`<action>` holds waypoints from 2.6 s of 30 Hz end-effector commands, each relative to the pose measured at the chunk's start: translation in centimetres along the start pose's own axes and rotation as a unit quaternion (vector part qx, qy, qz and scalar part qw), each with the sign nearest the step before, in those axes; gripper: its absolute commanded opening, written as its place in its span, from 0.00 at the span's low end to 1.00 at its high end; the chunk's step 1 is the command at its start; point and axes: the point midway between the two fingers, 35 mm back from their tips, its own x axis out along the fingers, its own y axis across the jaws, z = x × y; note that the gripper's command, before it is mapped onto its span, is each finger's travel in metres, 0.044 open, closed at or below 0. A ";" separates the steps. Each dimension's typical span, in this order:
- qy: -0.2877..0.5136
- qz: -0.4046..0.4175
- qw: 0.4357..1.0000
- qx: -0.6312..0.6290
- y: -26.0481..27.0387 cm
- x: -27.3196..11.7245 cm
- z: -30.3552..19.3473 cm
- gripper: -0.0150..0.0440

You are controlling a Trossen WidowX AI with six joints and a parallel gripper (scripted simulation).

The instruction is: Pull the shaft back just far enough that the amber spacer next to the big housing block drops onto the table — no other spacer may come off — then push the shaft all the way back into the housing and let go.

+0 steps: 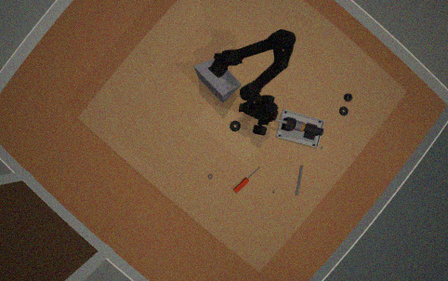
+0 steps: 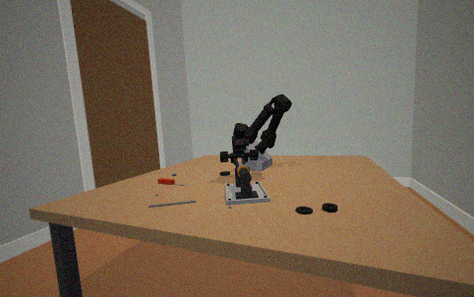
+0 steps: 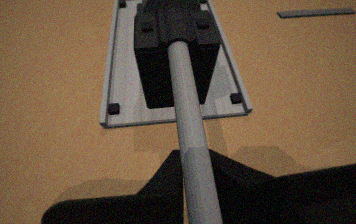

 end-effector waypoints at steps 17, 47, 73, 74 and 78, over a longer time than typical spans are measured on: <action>0.000 0.001 1.000 -0.002 0.0 -0.2 -0.2 0.25; 0.000 0.001 1.000 -0.002 0.0 -0.5 -0.5 0.25; 0.000 0.001 1.000 -0.002 0.0 -0.7 -0.7 0.25; 0.000 0.001 1.000 -0.002 0.0 -0.7 -0.7 0.25; 0.000 0.001 1.000 -0.002 0.0 -0.8 -0.7 0.25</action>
